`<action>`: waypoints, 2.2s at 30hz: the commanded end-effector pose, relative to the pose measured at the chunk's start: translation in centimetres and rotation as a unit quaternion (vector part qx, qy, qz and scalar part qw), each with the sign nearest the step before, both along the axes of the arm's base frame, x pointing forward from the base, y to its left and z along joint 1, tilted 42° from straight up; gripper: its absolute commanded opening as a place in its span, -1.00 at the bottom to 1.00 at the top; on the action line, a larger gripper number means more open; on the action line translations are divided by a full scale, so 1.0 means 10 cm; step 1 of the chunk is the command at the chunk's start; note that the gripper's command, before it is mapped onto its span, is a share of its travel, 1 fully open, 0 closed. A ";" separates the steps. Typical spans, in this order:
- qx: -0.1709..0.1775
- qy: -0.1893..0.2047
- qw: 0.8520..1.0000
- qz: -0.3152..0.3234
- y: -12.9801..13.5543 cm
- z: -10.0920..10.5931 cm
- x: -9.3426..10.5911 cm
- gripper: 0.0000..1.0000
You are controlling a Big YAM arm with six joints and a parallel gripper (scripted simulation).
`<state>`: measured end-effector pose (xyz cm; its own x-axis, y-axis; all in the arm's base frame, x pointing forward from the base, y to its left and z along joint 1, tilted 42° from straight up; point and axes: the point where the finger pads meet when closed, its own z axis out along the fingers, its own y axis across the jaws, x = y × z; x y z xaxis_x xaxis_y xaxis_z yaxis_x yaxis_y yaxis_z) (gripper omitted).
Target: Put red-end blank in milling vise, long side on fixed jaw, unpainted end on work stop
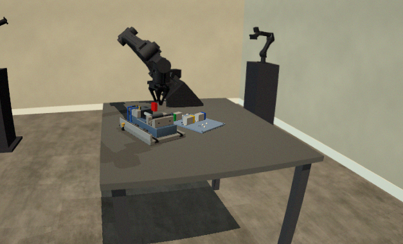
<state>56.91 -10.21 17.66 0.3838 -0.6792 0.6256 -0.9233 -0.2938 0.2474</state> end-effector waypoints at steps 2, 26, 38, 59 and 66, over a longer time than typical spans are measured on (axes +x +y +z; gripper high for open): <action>0.000 -0.012 1.000 -0.002 -0.05 0.13 0.12 -1.00; -0.001 -0.008 1.000 0.009 0.00 -0.06 0.09 -1.00; -0.001 -0.002 1.000 0.001 -0.16 -0.15 0.05 -1.00; -0.001 -0.007 1.000 0.000 -0.18 -0.14 0.07 -1.00; -0.001 -0.007 1.000 0.000 -0.18 -0.14 0.07 -1.00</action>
<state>57.08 -11.79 16.23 0.3817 -0.6796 0.6265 -0.9242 -0.2924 0.2458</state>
